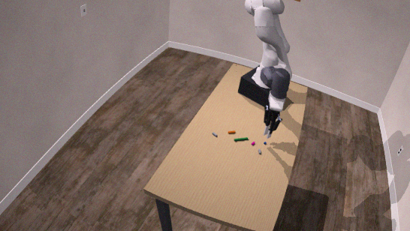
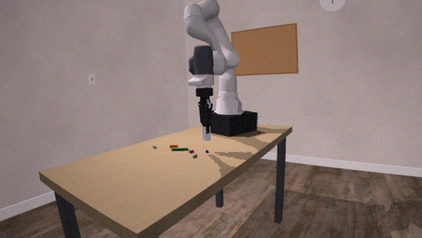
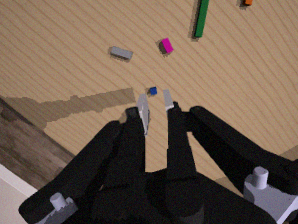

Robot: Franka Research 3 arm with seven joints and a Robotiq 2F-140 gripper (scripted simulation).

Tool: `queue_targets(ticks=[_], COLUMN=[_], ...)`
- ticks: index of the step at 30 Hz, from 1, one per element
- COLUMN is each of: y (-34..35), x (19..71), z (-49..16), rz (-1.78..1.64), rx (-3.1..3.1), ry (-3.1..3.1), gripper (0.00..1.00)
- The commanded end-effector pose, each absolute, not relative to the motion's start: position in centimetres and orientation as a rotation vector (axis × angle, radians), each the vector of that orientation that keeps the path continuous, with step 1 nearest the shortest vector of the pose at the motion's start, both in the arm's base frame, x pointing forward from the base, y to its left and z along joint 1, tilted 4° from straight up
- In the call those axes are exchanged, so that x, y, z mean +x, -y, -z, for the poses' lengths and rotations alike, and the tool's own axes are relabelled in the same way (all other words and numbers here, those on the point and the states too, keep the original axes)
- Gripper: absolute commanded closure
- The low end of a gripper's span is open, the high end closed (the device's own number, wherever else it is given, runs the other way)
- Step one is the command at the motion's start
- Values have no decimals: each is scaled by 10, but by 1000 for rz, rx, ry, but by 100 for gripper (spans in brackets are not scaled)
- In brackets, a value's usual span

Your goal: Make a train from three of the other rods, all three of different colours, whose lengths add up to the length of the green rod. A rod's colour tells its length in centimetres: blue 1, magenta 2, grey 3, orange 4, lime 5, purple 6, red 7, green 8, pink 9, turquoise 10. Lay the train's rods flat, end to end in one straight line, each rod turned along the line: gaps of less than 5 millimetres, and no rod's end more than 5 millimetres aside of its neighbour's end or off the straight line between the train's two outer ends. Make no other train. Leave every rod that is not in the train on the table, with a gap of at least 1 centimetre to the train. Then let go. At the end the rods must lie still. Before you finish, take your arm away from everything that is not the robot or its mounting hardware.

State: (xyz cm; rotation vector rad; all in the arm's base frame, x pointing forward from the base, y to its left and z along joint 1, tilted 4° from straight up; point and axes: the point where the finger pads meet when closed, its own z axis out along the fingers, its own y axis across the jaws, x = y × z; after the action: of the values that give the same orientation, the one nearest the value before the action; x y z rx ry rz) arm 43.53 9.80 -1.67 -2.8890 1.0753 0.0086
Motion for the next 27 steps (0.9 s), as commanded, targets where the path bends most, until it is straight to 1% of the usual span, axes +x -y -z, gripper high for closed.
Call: queue_targets(ticks=[1,27], y=[-99,-101], x=[438,439], z=[20,52], rz=[1,1], rx=[-2878,-2878], ry=[-1089,-1089], gripper=[85,85])
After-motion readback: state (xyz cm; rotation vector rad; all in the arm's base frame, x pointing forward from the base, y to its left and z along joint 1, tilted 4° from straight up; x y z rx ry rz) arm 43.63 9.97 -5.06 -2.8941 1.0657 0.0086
